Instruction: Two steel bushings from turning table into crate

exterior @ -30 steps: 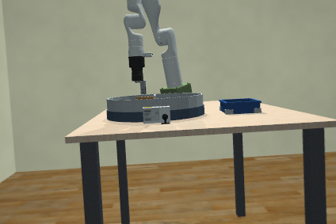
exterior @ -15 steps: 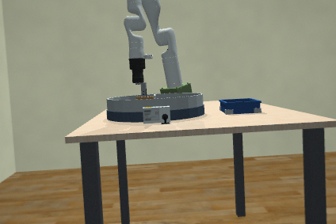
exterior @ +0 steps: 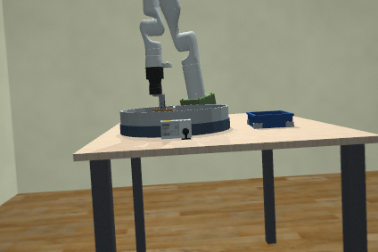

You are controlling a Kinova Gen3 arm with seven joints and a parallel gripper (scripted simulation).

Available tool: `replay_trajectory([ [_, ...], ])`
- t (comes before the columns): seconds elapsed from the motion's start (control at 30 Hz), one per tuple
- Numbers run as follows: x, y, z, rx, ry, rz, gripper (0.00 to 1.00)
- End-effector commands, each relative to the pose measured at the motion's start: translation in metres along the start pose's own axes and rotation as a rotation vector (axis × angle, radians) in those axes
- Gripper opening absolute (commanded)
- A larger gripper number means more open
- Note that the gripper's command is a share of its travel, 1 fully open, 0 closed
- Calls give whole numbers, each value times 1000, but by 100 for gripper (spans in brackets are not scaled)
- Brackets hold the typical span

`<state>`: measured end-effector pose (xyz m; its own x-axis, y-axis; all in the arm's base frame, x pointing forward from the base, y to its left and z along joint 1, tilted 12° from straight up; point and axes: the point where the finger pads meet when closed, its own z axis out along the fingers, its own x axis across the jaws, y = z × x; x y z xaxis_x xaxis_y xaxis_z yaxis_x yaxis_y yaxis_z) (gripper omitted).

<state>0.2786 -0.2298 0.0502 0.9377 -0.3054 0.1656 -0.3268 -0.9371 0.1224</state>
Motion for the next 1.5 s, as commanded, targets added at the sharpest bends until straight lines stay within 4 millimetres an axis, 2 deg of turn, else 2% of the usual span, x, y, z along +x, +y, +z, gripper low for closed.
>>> replay_trajectory([
  [0.0, 0, 0, 2, 0, 0, 0, 40],
  [1.47, 0, 0, 20, 0, 0, 0, 40],
])
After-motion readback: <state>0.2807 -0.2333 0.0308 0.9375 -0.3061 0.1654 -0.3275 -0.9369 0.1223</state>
